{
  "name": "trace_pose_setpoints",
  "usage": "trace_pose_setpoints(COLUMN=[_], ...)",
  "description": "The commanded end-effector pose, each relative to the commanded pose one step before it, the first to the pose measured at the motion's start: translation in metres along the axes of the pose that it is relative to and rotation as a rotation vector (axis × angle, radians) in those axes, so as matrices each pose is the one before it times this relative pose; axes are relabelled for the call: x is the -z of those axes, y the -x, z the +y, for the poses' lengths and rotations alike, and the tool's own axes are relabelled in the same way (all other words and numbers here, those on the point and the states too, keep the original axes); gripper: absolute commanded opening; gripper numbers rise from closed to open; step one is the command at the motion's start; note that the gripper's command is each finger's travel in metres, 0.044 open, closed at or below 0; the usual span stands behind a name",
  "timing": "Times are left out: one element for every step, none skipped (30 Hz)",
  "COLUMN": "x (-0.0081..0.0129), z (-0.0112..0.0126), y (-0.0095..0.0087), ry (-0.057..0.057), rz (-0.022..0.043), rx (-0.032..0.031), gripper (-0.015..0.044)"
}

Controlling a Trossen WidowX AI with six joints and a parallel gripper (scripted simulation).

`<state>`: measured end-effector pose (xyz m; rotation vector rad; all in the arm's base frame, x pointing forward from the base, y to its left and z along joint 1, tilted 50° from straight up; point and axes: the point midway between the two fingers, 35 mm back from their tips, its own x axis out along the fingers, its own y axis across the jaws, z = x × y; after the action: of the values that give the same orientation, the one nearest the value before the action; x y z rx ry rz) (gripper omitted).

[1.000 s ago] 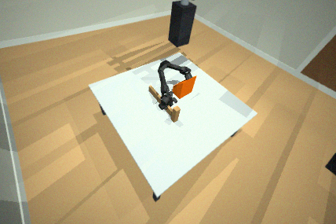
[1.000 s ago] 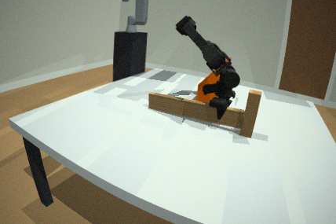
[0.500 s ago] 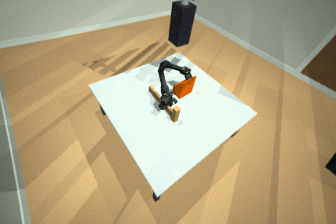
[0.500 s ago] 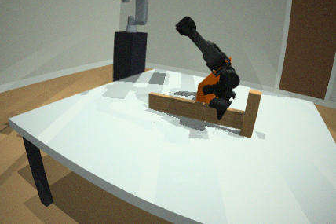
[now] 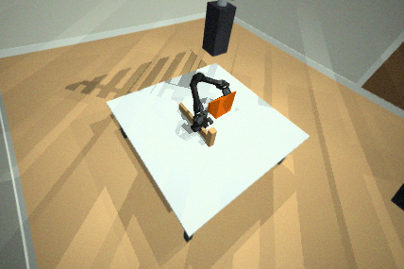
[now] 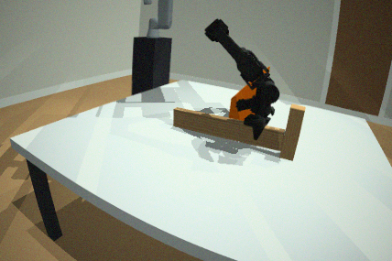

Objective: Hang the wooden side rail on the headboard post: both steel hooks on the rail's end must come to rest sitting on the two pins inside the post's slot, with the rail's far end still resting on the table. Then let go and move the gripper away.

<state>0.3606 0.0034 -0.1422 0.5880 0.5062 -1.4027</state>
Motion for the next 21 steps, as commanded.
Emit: trace_pose_setpoints(x=[0.00168, 0.00000, 0.00000, 0.00000, 0.00000, 0.00000, -0.00155, 0.00000, 0.00000, 0.00000, 0.00000, 0.00000, 0.00000, 0.00000, 0.00000, 0.00000, 0.00000, 0.00000, 0.00009, 0.00016, 0.00015], z=[0.00021, 0.00000, 0.00000, 0.00000, 0.00000, 0.00000, -0.00032, 0.00000, 0.00000, 0.00000, 0.00000, 0.00000, 0.00000, 0.00000, 0.00000, 0.00000, 0.00000, 0.00000, 0.00013, 0.00022, 0.00018], y=[-0.00087, -0.00017, -0.00017, -0.00017, -0.00017, -0.00017, 0.00158, 0.00000, 0.00000, 0.00000, 0.00000, 0.00000, 0.00000, 0.00000, 0.00000, 0.00000, 0.00000, 0.00000, 0.00222, 0.00476, 0.00591], ry=[0.0037, 0.0000, 0.0000, 0.0000, 0.0000, 0.0000, -0.0033, 0.0000, 0.0000, 0.0000, 0.0000, 0.0000, 0.0000, 0.0000, 0.0000, 0.0000, 0.0000, 0.0000, 0.0002, 0.0004, 0.0005], rz=[0.00602, -0.00001, -0.00001, -0.00001, -0.00001, -0.00001, -0.00581, 0.00000, 0.00000, 0.00000, 0.00000, 0.00000, 0.00000, 0.00000, 0.00000, 0.00000, 0.00000, 0.00000, 0.00063, 0.00126, 0.00142], rx=[-0.00157, 0.00000, 0.00000, 0.00000, 0.00000, 0.00000, 0.00114, 0.00000, 0.00000, 0.00000, 0.00000, 0.00000, 0.00000, 0.00000, 0.00000, 0.00000, 0.00000, 0.00000, -0.00013, -0.00026, -0.00027], gripper=[0.0000, 0.0000, 0.0000, 0.0000, 0.0000, 0.0000, 0.0026, 0.0053, 0.0079, 0.0105, 0.0131, 0.0157, 0.0184, 0.0210, 0.0236, 0.0263, 0.0289, 0.0315, 0.0341, 0.0368, 0.0394])
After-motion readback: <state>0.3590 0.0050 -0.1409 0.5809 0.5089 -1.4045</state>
